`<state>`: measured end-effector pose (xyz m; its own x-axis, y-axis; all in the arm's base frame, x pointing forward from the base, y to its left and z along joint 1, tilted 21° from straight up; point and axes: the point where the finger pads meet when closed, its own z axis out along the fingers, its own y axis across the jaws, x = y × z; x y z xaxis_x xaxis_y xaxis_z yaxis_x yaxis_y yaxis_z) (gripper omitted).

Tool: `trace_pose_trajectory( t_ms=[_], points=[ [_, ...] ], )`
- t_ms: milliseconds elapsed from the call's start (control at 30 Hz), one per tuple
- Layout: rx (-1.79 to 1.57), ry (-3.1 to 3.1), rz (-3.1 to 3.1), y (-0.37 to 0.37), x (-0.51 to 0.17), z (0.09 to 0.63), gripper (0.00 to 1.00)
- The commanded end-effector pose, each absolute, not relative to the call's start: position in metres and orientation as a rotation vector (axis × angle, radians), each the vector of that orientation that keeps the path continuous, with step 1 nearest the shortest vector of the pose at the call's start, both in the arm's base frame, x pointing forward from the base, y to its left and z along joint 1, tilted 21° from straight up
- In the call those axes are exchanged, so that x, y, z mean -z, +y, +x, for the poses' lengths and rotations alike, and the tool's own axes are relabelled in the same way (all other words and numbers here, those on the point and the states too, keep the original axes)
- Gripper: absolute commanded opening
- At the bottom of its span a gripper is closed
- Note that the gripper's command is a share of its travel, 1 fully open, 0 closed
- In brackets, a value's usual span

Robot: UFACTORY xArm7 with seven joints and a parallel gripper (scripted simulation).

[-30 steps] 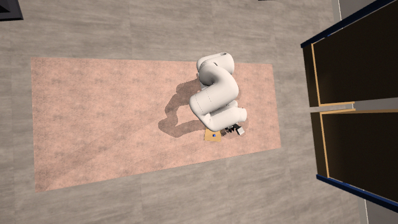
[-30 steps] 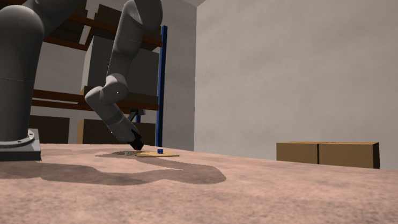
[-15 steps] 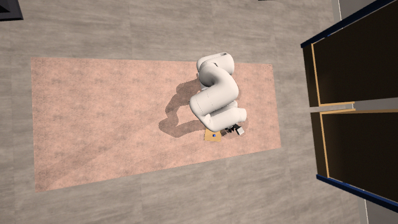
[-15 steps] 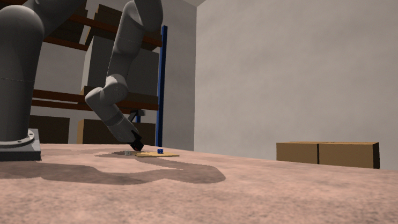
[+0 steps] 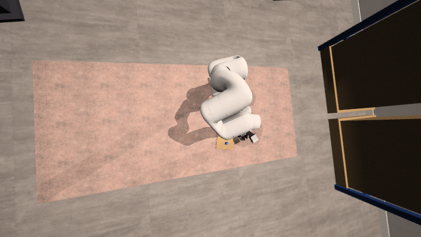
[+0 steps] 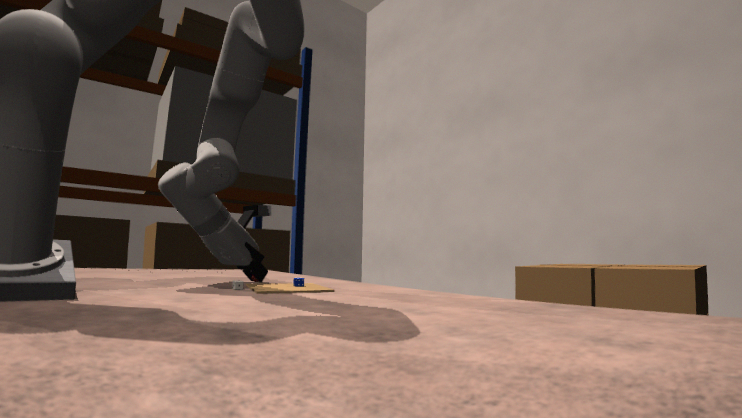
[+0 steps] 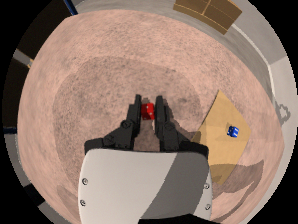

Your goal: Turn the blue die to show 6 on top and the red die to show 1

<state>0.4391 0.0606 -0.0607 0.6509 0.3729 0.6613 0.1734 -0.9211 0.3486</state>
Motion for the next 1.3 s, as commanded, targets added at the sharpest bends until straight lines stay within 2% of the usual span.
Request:
trace_pose_trajectory(
  t_ms=[0, 433, 467, 533, 567, 633, 667, 800, 833, 900, 933, 1267],
  points=[
    [-1.135, 0.443, 2.616, 0.0615, 0.0599, 0.4398, 0.11],
    [-1.135, 0.443, 2.616, 0.0615, 0.0599, 0.4398, 0.11],
    [-1.135, 0.443, 2.616, 0.0615, 0.0599, 0.4398, 0.15],
    [-1.135, 0.443, 2.616, 0.0615, 0.0599, 0.4398, 0.15],
    [-1.135, 0.443, 2.616, 0.0615, 0.0599, 0.4398, 0.19],
    [-1.135, 0.443, 2.616, 0.0615, 0.0599, 0.4398, 0.19],
    [-1.135, 0.443, 2.616, 0.0615, 0.0599, 0.4398, 0.23],
    [-1.135, 0.443, 2.616, 0.0615, 0.0599, 0.4398, 0.23],
    [-1.135, 0.443, 2.616, 0.0615, 0.0599, 0.4398, 0.27],
    [-1.135, 0.443, 2.616, 0.0615, 0.0599, 0.4398, 0.27],
    [-1.135, 0.443, 2.616, 0.0615, 0.0599, 0.4398, 0.31],
    [-1.135, 0.443, 2.616, 0.0615, 0.0599, 0.4398, 0.31]
  ],
)
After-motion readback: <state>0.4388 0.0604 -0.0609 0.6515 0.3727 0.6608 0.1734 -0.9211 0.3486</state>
